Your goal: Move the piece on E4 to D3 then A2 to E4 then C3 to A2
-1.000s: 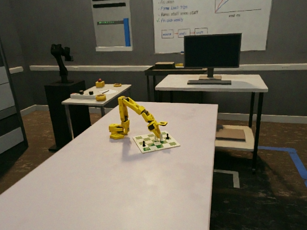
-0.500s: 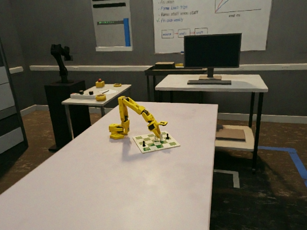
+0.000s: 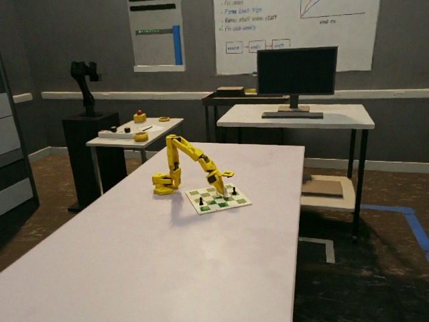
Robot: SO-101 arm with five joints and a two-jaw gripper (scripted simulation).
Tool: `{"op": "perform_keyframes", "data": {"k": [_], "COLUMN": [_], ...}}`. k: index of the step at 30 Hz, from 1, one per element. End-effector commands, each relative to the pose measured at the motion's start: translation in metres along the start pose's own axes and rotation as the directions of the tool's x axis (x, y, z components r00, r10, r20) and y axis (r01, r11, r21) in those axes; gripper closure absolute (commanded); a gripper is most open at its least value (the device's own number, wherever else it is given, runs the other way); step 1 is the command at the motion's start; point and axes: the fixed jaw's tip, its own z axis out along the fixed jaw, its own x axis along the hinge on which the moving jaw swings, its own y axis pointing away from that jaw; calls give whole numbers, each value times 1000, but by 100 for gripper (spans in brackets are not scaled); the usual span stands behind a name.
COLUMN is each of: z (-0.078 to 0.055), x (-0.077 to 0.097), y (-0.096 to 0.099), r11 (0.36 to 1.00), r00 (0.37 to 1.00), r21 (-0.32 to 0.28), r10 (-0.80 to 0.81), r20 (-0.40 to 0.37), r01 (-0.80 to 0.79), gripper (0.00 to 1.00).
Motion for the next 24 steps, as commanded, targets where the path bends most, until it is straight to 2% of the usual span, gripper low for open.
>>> {"op": "perform_keyframes", "data": {"k": [1, 24], "z": [1, -1], "x": [-4, -12], "y": [3, 2], "r11": [1000, 1000], "r00": [1000, 1000], "r21": [-6, -5], "r10": [2, 4], "r20": [4, 4], "r01": [-2, -4], "gripper": [87, 87]}}
